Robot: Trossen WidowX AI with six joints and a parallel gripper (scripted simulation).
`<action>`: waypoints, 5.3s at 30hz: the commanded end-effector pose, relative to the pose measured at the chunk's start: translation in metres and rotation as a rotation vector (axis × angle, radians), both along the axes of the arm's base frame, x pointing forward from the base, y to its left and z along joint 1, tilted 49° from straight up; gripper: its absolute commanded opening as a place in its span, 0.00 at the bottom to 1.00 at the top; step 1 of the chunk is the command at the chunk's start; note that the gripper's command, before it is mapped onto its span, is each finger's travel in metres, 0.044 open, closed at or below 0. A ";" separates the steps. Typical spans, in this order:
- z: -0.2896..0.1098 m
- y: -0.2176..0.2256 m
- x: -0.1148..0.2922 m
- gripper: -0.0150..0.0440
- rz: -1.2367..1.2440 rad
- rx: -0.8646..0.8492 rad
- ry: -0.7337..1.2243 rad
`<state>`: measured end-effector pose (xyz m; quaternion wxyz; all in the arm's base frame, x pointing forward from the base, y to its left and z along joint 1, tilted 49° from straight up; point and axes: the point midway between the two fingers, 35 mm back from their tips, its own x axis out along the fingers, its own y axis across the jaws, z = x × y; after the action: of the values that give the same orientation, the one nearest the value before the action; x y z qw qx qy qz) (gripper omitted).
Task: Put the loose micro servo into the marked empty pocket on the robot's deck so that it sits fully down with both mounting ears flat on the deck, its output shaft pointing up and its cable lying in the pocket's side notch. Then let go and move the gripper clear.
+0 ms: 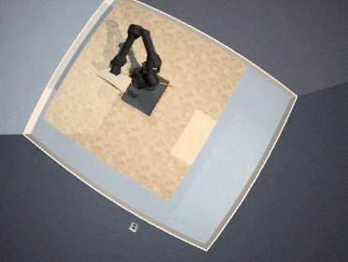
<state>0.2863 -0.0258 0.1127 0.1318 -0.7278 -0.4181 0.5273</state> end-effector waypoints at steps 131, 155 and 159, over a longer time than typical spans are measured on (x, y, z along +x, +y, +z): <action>-0.018 0.023 -0.105 0.25 1.731 -0.250 -1.976; -0.025 0.033 -0.103 0.25 1.731 -0.251 -1.977; -0.028 0.037 -0.102 0.25 1.731 -0.251 -1.977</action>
<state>0.1830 0.0088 0.0850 -0.6700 -0.3078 -0.6163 -0.2766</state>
